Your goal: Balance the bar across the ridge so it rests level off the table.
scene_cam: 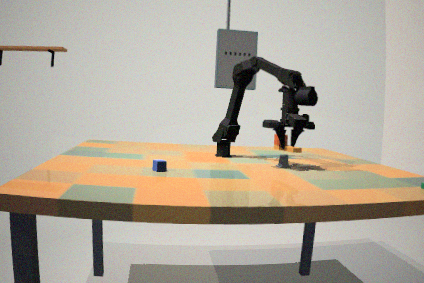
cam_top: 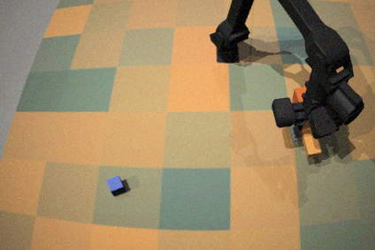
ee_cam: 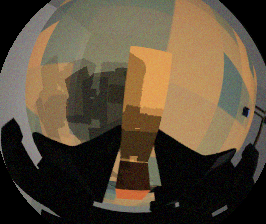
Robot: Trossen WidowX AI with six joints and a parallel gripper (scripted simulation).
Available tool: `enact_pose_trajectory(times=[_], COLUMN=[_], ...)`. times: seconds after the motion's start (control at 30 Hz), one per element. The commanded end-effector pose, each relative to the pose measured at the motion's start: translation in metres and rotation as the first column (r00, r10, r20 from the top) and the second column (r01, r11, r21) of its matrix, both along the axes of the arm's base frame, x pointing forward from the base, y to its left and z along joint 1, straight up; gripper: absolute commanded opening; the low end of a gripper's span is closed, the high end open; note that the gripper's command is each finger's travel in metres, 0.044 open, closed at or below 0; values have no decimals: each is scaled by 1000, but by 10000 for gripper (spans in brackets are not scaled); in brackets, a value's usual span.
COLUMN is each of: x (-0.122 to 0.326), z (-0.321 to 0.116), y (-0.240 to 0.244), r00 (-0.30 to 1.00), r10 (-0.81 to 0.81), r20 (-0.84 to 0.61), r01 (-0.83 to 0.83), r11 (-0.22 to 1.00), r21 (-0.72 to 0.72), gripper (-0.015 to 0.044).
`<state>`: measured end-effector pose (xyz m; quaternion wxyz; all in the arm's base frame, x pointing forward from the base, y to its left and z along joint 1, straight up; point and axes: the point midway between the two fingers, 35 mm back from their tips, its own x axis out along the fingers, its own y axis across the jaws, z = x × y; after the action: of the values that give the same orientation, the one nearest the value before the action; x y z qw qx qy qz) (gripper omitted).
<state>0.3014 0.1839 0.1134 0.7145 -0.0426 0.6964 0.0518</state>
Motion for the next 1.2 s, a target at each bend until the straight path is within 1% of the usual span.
enact_pose_trajectory(times=[0.0, 1.17], x=[0, -1], z=[-7, -12], y=[0, 0], r00=[1000, 1000], r10=[3, 3], r20=[-1, -1], r01=[-3, -3], r11=[1000, 1000], r21=[0, 0], gripper=[0, 0])
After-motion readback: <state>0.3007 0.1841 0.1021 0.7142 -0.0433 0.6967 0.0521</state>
